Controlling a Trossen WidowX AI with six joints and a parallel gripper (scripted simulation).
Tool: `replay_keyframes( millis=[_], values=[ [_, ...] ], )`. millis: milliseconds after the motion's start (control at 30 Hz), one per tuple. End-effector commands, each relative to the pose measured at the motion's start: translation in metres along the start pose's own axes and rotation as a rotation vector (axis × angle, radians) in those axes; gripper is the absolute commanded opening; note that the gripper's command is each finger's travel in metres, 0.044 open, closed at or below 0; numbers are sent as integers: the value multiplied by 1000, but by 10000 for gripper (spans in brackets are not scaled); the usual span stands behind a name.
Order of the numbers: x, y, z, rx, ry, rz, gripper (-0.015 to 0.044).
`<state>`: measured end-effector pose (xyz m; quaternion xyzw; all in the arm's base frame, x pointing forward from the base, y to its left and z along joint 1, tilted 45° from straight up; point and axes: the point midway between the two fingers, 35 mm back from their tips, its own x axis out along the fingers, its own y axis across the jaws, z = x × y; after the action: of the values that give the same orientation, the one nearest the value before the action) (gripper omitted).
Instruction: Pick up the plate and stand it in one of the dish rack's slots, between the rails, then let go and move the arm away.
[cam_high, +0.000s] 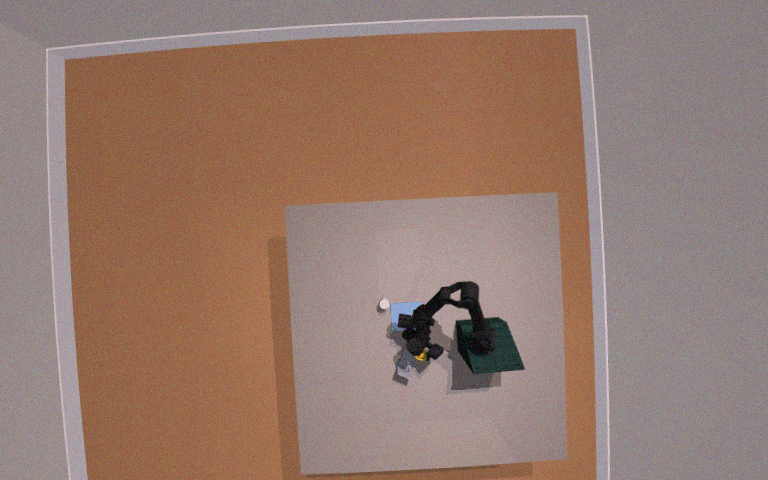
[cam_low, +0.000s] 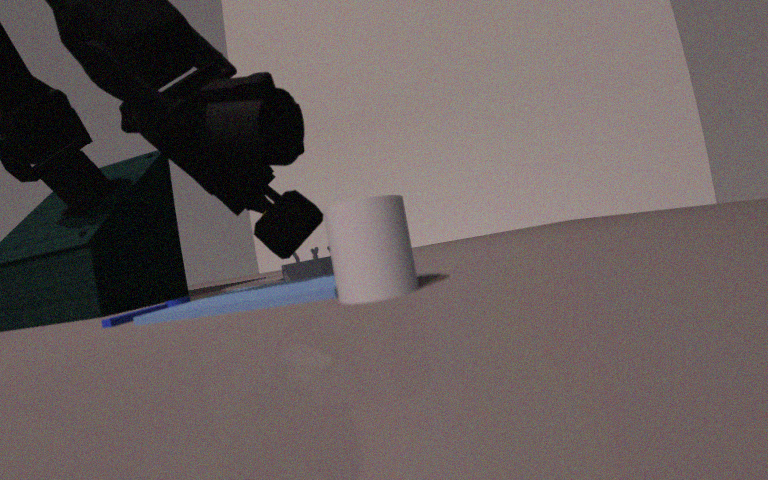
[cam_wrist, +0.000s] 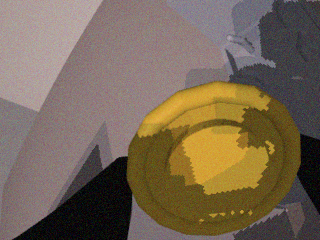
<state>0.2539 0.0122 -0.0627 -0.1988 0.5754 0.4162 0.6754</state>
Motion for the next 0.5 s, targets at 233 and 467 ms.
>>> replay_keyframes(
  millis=[233,467],
  values=[
    [-3,-7,-5,-219,-165,-32,0],
    [-8,-14,-7,-376,-267,-94,0]
  ],
)
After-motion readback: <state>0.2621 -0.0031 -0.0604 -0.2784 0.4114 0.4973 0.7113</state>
